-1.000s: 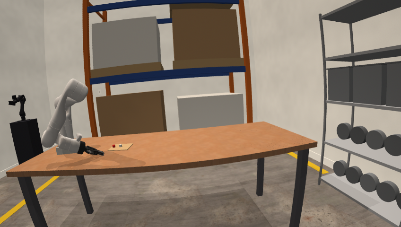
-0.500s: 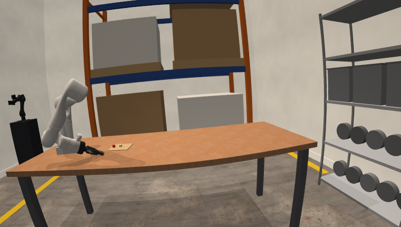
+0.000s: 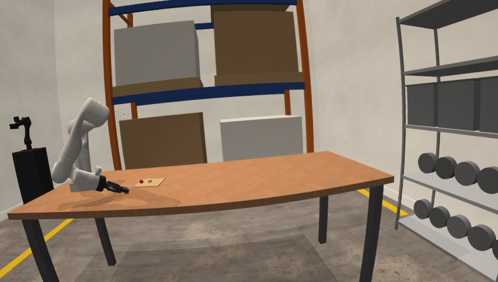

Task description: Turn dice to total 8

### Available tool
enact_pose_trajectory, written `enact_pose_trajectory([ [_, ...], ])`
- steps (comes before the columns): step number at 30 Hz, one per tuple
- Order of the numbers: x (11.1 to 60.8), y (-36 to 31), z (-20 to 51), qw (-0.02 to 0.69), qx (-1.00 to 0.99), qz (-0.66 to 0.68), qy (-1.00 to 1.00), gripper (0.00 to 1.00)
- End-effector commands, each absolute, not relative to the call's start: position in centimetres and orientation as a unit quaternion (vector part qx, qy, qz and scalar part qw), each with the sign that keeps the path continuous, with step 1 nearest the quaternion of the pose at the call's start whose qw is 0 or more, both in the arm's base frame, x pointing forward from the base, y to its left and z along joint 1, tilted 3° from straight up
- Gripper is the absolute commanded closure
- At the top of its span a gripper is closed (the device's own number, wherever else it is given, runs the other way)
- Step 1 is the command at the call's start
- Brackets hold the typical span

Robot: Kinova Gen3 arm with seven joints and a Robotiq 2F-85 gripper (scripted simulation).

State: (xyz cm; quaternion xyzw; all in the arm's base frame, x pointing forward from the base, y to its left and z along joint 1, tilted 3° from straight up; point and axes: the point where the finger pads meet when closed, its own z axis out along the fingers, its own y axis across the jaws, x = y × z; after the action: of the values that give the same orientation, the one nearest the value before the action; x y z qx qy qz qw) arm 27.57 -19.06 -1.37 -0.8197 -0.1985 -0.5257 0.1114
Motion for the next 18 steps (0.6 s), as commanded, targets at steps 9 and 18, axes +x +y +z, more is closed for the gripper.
enact_pose_trajectory([
  [9, 27.59, -19.09, -1.32, 0.111, -0.82, -0.526, -0.199, 0.69],
  [18, 27.59, -19.09, -1.32, 0.111, -0.82, -0.526, -0.199, 0.69],
])
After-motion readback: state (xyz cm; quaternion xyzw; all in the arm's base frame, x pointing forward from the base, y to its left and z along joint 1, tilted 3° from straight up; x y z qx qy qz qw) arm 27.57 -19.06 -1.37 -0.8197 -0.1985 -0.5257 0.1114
